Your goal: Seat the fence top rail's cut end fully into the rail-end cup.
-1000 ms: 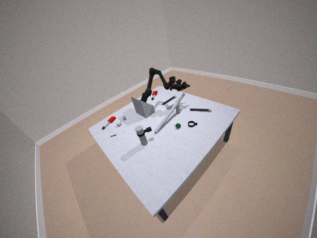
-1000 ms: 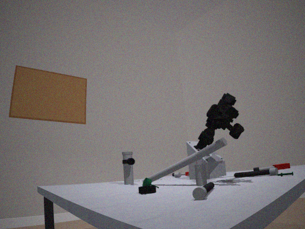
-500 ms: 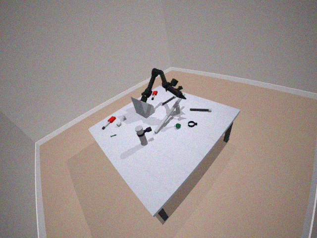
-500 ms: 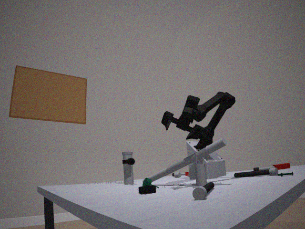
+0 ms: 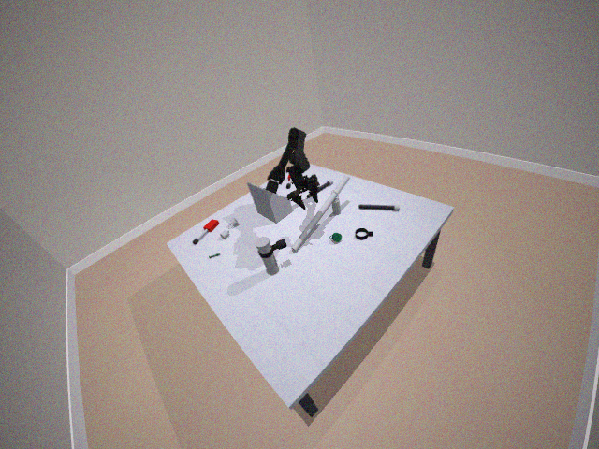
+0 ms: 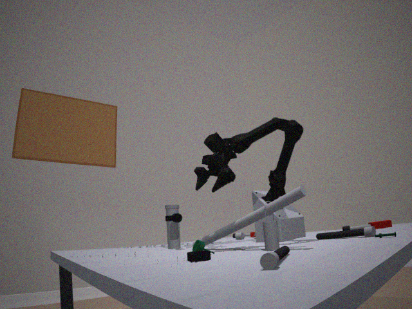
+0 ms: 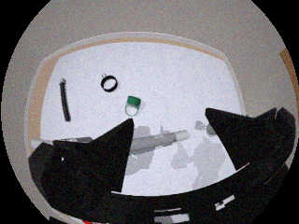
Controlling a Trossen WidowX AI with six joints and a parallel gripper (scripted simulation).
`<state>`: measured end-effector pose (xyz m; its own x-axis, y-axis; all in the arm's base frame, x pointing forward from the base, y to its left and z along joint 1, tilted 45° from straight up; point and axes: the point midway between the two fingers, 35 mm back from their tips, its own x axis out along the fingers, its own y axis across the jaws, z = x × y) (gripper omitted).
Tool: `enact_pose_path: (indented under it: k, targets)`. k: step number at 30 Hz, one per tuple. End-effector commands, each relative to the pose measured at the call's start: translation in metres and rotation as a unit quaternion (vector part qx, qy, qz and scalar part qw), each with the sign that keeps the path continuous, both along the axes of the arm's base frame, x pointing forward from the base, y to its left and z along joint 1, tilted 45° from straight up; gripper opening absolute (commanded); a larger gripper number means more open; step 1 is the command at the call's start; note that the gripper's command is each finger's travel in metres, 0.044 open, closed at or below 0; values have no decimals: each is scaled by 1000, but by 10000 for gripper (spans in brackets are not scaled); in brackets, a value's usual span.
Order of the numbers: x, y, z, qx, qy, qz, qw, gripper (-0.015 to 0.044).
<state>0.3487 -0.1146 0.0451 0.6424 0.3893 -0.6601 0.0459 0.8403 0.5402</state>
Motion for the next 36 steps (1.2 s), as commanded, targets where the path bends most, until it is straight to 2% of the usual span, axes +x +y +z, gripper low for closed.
enact_pose_path:
  k: [1, 4, 9, 12, 17, 21, 25, 27, 36]
  targets:
    - [-37, -24, -20, 81, 71, -48, 993, 440]
    - [-55, -31, -27, 123, 99, -72, 985, 440]
    - [-53, -35, -30, 108, 91, -58, 988, 440]
    - [-48, -48, -41, 54, 59, -4, 997, 440]
    - [-39, -80, -77, -90, -24, 141, 986, 440]
    - [-34, -104, -110, -202, -88, 259, 940, 440]
    - [-34, -125, -145, -301, -146, 367, 868, 440]
    - [-34, -128, -151, -316, -156, 385, 853, 440]
    - [-34, -128, -151, -316, -156, 385, 853, 440]
